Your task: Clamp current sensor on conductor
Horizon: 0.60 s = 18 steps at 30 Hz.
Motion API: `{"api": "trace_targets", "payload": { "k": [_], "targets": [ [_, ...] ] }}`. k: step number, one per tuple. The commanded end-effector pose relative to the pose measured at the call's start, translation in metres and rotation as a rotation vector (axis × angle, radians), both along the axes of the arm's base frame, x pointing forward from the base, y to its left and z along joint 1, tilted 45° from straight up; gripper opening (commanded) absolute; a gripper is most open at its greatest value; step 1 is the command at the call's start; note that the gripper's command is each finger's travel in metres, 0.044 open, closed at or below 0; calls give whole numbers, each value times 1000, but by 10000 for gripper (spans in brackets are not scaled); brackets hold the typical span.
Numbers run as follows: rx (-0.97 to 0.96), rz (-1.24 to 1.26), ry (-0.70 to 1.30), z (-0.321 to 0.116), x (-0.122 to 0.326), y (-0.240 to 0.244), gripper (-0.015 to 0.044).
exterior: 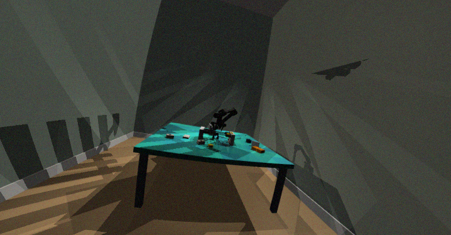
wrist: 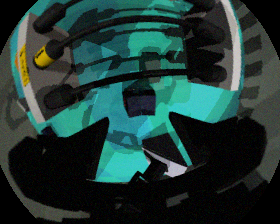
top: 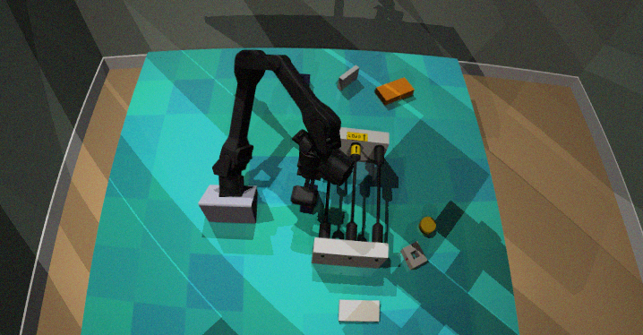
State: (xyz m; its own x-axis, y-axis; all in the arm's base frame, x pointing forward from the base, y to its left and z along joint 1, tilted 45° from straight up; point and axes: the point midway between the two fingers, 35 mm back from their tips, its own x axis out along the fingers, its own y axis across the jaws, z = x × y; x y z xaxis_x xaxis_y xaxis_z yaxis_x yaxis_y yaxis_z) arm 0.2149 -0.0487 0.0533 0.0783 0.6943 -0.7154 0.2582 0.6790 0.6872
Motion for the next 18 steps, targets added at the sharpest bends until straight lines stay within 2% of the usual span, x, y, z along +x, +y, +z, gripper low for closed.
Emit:
{"api": "trace_targets", "payload": {
  "k": [1,18],
  "targets": [
    [5,-7,3,-5,0,5,440],
    [8,-6,2,-24,1,25,440]
  ]
}}
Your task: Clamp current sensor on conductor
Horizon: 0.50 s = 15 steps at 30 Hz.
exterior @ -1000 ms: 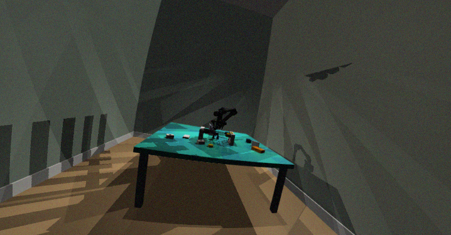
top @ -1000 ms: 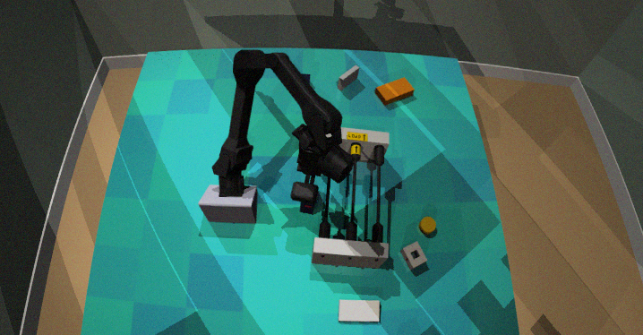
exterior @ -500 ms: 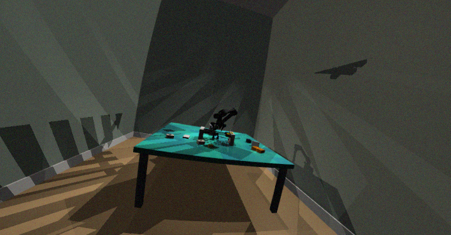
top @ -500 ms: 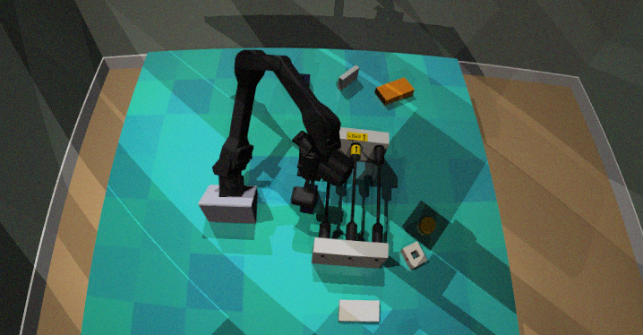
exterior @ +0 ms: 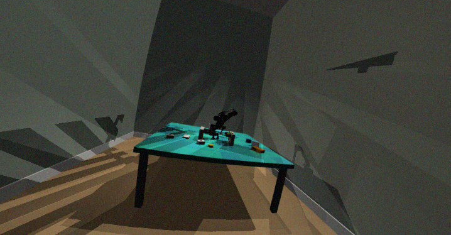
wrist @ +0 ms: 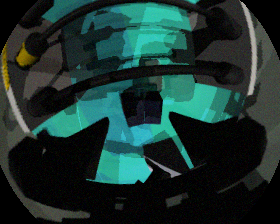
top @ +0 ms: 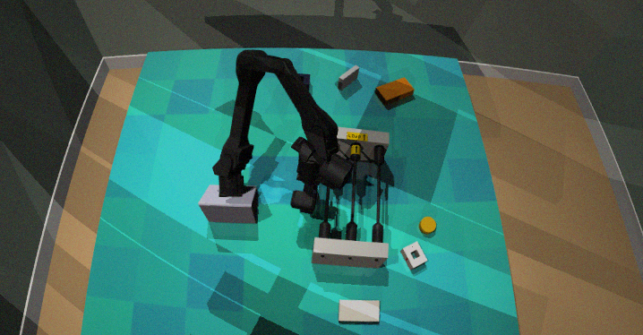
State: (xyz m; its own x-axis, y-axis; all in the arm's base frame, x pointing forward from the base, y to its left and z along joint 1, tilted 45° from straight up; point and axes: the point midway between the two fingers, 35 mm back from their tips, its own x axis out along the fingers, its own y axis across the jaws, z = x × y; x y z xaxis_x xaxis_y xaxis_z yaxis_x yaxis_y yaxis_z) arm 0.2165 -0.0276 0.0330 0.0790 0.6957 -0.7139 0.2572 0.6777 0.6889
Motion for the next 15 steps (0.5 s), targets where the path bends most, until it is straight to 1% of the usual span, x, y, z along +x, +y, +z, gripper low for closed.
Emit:
{"api": "trace_targets", "payload": {
  "k": [1,2,7,15],
  "targets": [
    [6,-6,3,-4,0,5,440],
    [6,-6,3,-5,0,5,440],
    [1,1,0,-2,0,2,309],
    [1,1,0,-2,0,2,255]
  ]
}}
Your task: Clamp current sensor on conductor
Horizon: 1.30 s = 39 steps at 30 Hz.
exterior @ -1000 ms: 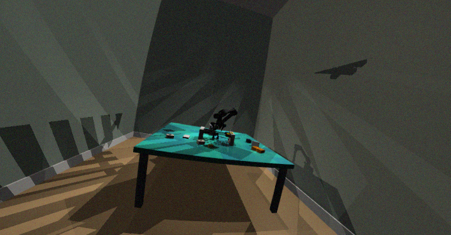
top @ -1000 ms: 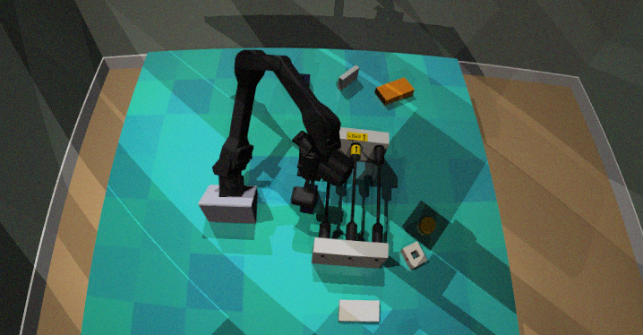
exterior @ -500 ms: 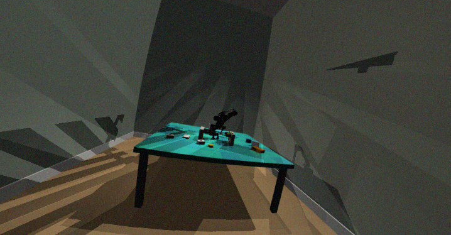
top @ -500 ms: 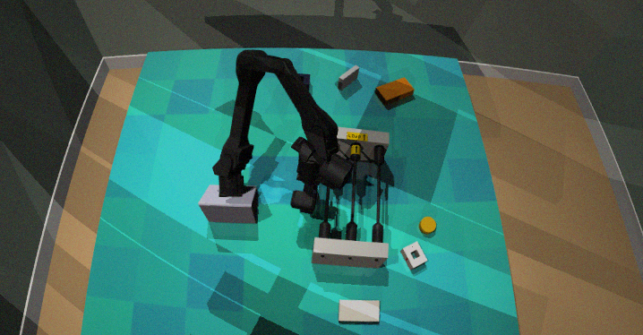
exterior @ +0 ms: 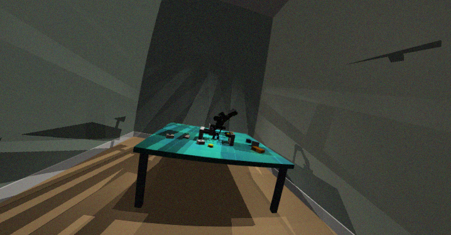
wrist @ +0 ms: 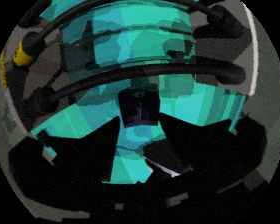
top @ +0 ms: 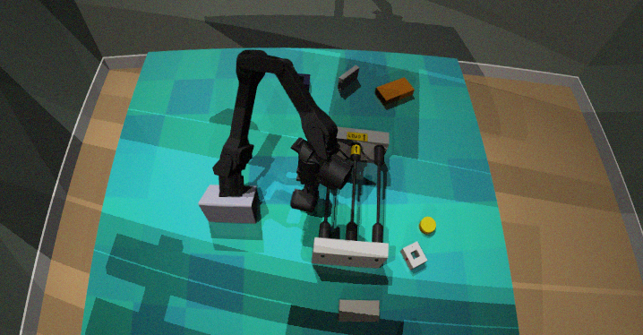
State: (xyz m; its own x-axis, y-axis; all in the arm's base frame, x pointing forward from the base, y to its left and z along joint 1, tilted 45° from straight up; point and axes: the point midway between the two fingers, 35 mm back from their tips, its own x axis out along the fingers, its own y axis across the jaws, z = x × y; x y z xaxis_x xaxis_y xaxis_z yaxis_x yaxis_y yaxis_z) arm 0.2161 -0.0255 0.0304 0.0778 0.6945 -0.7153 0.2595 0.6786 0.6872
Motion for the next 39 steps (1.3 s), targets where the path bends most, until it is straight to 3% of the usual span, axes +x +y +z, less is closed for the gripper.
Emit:
{"api": "trace_targets", "payload": {
  "k": [1,6,14,32,39],
  "targets": [
    [2,1,-2,1,0,0,249],
    [2,1,-2,1,0,0,215],
    [-2,-2,0,17,2,-19,5],
    [5,-2,-2,71,-9,-70,0],
    [-16,107,-146,72,-9,-71,0]
  ]
}}
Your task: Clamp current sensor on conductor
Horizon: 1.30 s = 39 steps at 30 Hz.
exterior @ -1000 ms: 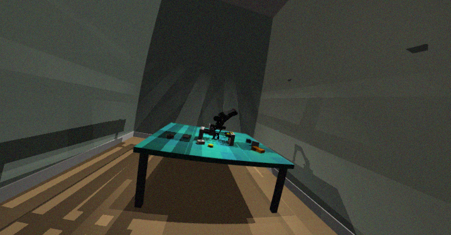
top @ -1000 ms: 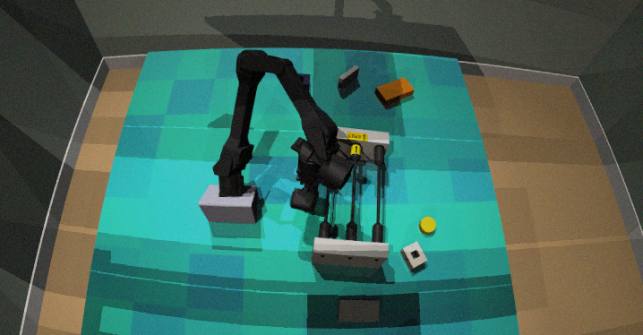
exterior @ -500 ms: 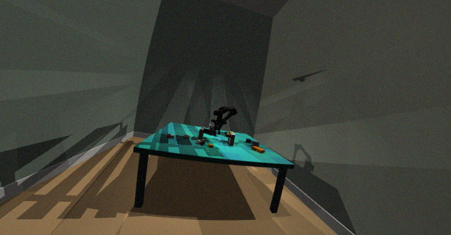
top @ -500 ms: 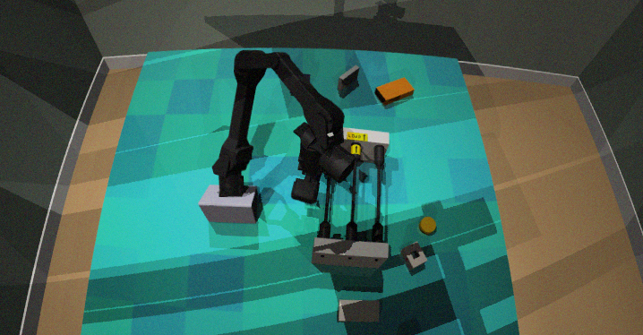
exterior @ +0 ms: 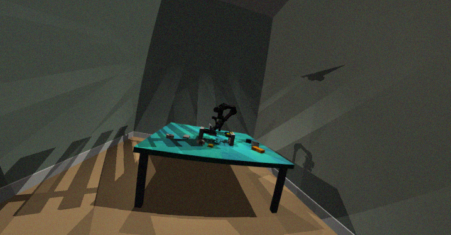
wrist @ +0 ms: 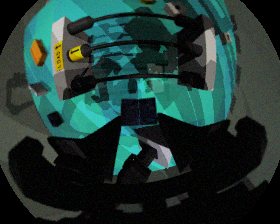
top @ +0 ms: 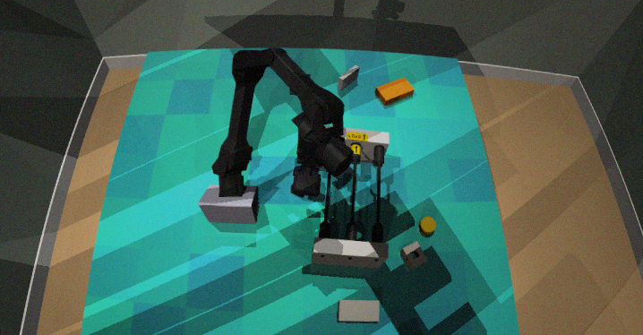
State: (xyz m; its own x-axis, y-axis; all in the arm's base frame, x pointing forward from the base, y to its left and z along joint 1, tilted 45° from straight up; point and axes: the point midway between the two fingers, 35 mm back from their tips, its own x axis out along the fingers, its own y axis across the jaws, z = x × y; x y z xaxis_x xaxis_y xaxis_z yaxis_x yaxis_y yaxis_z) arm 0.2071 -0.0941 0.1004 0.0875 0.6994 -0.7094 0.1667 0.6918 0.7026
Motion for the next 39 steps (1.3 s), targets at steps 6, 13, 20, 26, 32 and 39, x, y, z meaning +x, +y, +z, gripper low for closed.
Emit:
{"api": "trace_targets", "payload": {
  "k": [6,13,20,26,32,39],
  "targets": [
    [-46,170,-240,4,0,-4,0],
    [-89,318,-432,6,0,-6,0],
    [-142,469,-621,8,0,-8,0],
    [-194,601,-778,10,0,-10,0],
    [-235,687,-873,9,16,-15,0],
    [-327,881,-1082,4,68,-24,0]
  ]
}}
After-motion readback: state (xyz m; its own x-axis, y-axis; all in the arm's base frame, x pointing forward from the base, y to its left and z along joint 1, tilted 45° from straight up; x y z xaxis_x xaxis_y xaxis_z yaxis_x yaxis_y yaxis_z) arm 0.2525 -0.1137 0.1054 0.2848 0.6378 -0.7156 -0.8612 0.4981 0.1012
